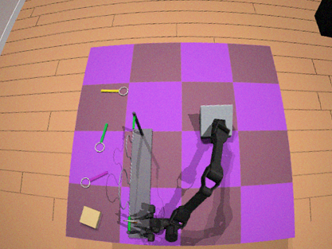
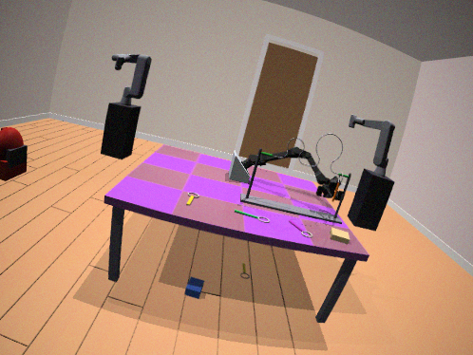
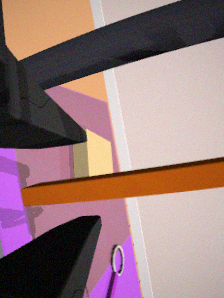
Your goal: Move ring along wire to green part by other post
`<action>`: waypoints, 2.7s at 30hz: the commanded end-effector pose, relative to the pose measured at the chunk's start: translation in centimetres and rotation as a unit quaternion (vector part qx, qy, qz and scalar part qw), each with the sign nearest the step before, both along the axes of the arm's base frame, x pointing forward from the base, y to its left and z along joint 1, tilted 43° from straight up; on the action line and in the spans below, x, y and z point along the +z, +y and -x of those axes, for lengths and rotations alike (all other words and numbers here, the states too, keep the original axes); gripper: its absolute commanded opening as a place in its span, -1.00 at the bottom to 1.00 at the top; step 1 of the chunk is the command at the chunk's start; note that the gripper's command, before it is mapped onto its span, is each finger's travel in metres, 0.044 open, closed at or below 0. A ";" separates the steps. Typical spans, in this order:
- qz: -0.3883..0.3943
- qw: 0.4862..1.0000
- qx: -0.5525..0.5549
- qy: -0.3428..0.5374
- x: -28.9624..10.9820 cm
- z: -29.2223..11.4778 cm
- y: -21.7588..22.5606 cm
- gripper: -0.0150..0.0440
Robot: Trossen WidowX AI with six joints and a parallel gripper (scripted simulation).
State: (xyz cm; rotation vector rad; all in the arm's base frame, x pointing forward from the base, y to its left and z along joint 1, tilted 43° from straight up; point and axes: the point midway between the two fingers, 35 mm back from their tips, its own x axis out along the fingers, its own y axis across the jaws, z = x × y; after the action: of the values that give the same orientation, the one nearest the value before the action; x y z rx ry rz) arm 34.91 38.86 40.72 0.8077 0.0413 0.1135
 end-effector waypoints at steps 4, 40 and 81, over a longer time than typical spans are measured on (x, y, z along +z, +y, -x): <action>0.007 1.000 0.002 0.000 -0.2 -1.2 0.3 0.05; 0.007 1.000 0.002 0.000 -0.3 -2.3 0.3 0.05; 0.003 1.000 0.000 0.000 -0.3 -2.3 0.3 -0.04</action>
State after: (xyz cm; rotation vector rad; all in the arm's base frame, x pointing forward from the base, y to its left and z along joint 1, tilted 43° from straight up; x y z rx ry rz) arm 37.20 39.13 40.44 0.8024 0.0414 0.1136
